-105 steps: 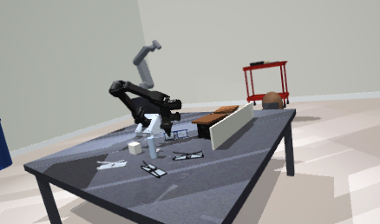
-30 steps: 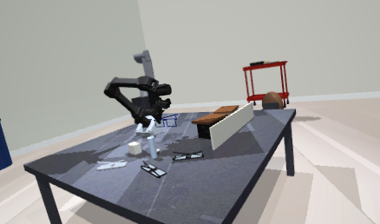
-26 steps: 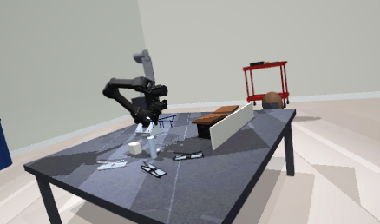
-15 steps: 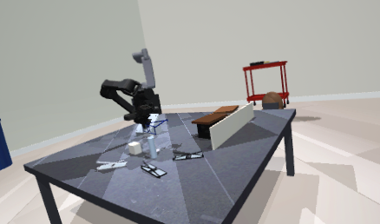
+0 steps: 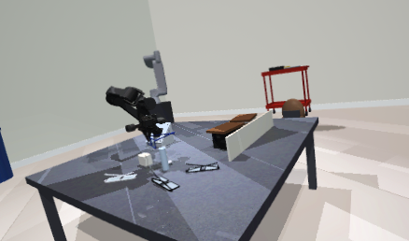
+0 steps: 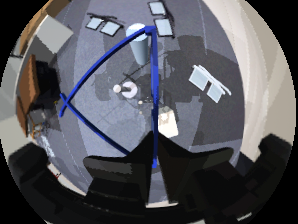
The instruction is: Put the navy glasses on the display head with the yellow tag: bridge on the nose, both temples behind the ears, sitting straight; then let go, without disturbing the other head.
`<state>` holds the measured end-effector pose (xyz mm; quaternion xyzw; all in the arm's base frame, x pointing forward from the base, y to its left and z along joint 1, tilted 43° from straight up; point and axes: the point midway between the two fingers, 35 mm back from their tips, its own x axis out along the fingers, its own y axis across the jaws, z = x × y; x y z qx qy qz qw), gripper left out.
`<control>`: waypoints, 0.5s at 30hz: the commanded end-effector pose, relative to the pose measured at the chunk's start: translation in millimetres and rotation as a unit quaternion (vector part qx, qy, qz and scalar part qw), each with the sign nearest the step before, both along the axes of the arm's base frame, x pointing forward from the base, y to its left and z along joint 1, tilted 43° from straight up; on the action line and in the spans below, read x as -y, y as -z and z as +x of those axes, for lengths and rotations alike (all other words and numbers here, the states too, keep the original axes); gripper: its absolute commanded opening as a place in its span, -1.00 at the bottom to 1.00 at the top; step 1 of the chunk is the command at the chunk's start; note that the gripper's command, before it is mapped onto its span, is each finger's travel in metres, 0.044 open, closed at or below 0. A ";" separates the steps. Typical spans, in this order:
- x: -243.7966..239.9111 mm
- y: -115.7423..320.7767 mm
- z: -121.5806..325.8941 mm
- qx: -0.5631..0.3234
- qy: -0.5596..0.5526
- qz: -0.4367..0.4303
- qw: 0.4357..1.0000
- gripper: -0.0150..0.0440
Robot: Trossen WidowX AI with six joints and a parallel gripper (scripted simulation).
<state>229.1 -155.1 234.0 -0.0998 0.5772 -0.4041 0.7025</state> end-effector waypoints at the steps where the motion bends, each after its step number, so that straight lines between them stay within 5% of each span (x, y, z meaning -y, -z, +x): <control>1: 9.6 12.3 -1.1 -0.005 0.000 0.003 1.000 -0.49; 15: 35.1 38.5 -3.3 -0.005 0.000 0.000 1.000 -0.49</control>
